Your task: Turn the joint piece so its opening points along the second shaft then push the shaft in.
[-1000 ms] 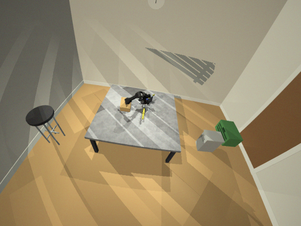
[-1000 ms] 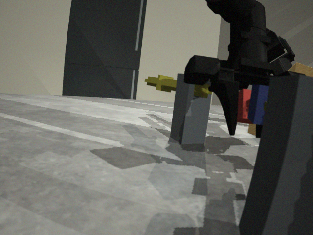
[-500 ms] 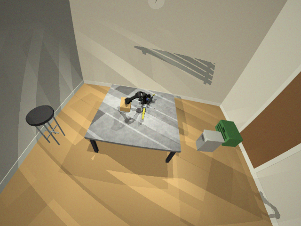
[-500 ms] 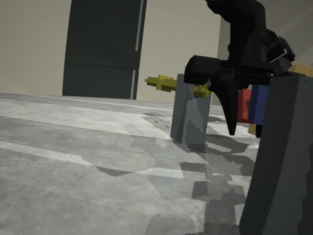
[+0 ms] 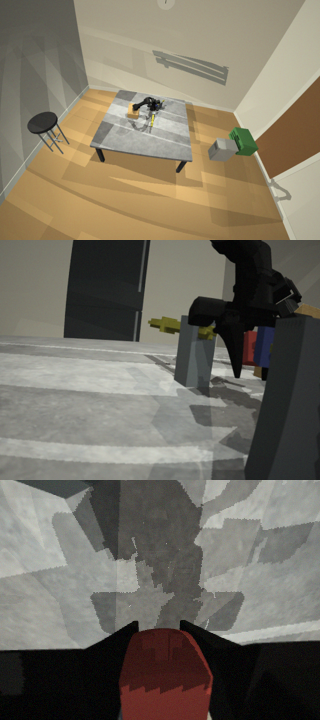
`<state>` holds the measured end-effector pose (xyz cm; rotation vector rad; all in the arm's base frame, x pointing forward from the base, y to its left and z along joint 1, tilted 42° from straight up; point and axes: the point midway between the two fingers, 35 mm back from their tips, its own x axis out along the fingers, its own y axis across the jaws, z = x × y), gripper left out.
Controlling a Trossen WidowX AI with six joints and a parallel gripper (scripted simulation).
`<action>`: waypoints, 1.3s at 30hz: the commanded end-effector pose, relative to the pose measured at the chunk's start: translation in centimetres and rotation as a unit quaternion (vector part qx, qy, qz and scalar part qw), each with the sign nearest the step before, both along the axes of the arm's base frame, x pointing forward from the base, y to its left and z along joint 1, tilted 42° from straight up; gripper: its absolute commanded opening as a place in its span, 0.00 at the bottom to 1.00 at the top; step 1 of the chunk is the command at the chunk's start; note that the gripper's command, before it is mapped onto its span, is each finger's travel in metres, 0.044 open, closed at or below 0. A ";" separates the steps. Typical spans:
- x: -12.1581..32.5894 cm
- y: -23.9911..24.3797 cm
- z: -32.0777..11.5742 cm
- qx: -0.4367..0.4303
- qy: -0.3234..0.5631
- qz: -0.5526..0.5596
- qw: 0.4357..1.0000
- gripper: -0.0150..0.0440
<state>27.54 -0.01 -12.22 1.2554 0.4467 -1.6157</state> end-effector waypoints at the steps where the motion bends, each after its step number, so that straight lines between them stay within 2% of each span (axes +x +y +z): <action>1: 0.0 0.0 0.0 0.000 0.000 0.000 1.000 0.25; 32: 1.5 0.2 1.6 -0.123 0.156 0.100 0.975 0.25; 39: 1.6 0.3 1.6 -0.129 0.163 0.106 0.972 0.25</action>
